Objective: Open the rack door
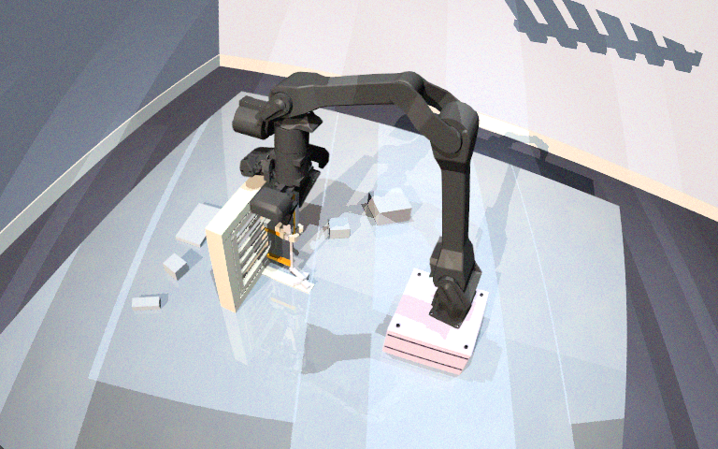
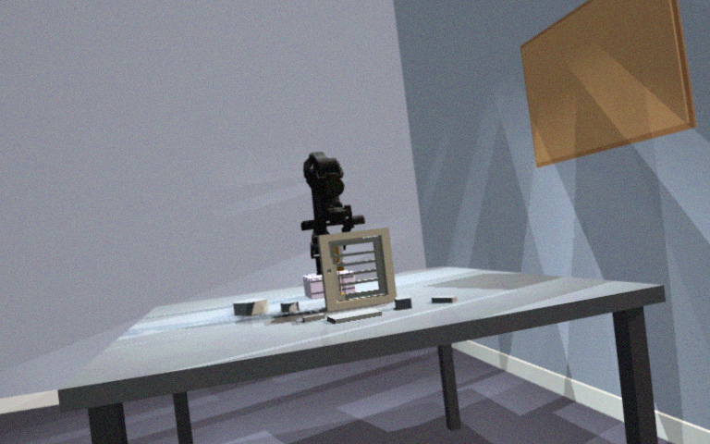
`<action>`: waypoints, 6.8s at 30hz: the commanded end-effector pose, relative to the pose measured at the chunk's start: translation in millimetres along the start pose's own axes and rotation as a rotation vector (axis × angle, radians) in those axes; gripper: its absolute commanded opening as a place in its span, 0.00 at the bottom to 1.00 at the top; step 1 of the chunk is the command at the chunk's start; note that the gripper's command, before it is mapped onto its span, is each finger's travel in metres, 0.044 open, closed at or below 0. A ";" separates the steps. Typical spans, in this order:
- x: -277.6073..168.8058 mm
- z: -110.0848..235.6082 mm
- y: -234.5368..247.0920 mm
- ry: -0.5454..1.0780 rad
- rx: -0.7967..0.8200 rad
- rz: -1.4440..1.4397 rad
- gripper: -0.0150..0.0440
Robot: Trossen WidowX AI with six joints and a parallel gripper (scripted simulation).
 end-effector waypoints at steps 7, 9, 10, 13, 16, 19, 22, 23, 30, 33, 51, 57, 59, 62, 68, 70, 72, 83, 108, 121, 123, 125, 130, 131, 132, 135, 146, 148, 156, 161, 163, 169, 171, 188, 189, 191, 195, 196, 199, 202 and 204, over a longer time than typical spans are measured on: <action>0.0 -0.7 0.5 -0.002 0.004 0.004 0.38; 0.0 -0.7 0.5 -0.002 0.004 0.004 0.35; 0.0 -0.7 0.5 -0.002 0.004 0.004 0.34; 0.0 -0.7 0.5 -0.002 0.004 0.004 0.31; 0.0 -0.7 0.5 -0.002 0.004 0.004 0.28; 0.0 -0.7 0.5 -0.002 0.004 0.004 0.27; 0.0 -0.7 0.5 -0.002 0.005 -0.069 0.27; 0.0 -0.7 0.5 -0.002 0.005 -0.118 0.27; 0.0 -0.7 0.5 -0.001 0.005 -0.463 0.27; 0.0 -0.7 0.5 -0.001 0.005 -0.611 0.27; 0.0 -0.7 0.5 0.002 0.005 -1.498 0.27; 0.0 -0.7 0.5 0.002 0.005 -1.793 0.27; 0.0 -0.8 0.5 0.003 0.005 -1.883 0.27; 0.0 -0.8 0.5 0.003 0.005 -1.916 0.27; 0.0 -0.8 0.5 0.003 0.005 -1.916 0.27; 0.0 -0.8 0.5 0.003 0.005 -1.916 0.36; 0.0 -0.8 0.5 0.003 0.005 -1.916 0.45; 0.0 -0.7 0.5 0.002 0.005 -1.792 0.73; 0.0 -0.7 0.5 -0.001 0.005 -0.554 0.73; 0.0 -0.7 0.5 -0.003 0.005 0.090 0.73; 0.0 -0.7 0.5 -0.003 0.004 0.189 0.73; 0.1 -0.7 0.5 -0.003 0.004 0.288 0.73; 0.1 -0.7 0.4 -0.004 0.004 0.536 0.73; 0.1 -0.7 0.4 -0.004 0.004 0.585 0.73; 0.1 -0.7 0.4 -0.004 0.004 0.635 0.73; 0.1 -0.7 0.4 -0.004 0.004 0.784 0.73; 0.0 -0.8 0.5 -0.005 0.002 1.329 0.73; 0.0 -0.8 0.5 -0.005 0.002 1.428 0.73; 0.0 -0.8 0.5 -0.005 0.001 1.750 0.73; 0.0 -0.8 0.5 -0.005 0.001 1.750 0.73; 0.0 -0.8 0.5 -0.005 0.001 1.750 0.65; 0.0 -0.8 0.5 -0.005 0.001 1.750 0.41; 0.0 -0.8 0.5 -0.005 0.001 1.750 0.39; -1.5 -0.7 1.4 -0.005 0.002 1.700 0.27; -2.2 -0.7 1.7 -0.005 0.002 1.680 0.27; -3.5 -0.7 2.4 -0.005 0.002 1.639 0.27; -6.2 -0.7 3.8 -0.005 0.002 1.556 0.27; -6.9 -0.7 4.2 -0.005 0.003 1.536 0.27; -9.2 -0.7 5.4 -0.005 0.003 1.475 0.27; -11.7 -0.7 6.8 -0.005 0.003 1.417 0.27; -13.7 -0.8 8.0 -0.004 0.003 1.379 0.27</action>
Point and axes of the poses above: the point midway between the two fingers, 35 mm back from their tips, its own z axis back along the fingers, its own y axis across the jaws, x = y × z, the point moved 6 cm from there along z, back along the fingers, and after that the axes turned 1 degree about -z, right-handed, at the moved point
